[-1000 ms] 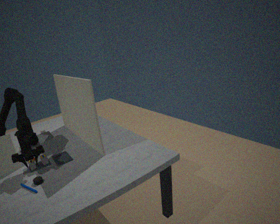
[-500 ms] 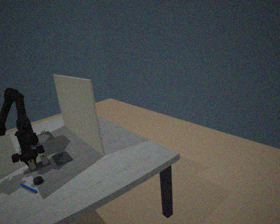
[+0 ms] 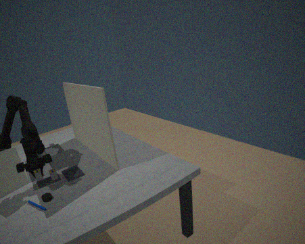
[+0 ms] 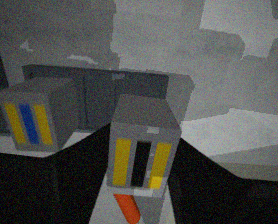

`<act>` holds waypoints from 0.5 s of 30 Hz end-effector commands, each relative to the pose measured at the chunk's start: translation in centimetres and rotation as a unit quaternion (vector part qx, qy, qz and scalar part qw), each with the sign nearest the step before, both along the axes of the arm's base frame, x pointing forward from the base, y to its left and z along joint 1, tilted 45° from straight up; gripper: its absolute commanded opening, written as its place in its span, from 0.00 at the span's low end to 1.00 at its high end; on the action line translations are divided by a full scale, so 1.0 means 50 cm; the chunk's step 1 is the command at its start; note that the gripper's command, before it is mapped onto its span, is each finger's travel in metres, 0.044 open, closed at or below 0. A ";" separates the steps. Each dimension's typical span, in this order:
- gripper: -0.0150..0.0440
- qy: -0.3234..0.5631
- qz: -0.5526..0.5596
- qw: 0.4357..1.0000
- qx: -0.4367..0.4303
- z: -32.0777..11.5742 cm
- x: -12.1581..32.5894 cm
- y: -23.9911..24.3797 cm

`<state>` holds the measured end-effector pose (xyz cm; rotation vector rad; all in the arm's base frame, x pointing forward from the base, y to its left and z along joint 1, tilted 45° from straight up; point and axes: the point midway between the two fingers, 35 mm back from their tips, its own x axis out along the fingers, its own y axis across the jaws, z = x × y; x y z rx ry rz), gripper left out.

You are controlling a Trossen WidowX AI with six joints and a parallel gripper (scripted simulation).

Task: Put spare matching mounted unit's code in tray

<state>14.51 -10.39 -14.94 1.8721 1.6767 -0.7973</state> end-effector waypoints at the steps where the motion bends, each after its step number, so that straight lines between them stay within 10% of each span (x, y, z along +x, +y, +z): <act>1: 0.25 -0.003 0.001 1.000 -0.006 0.048 -0.004 -0.051; 15: 0.25 -0.003 -0.003 1.000 -0.005 0.077 -0.005 -0.084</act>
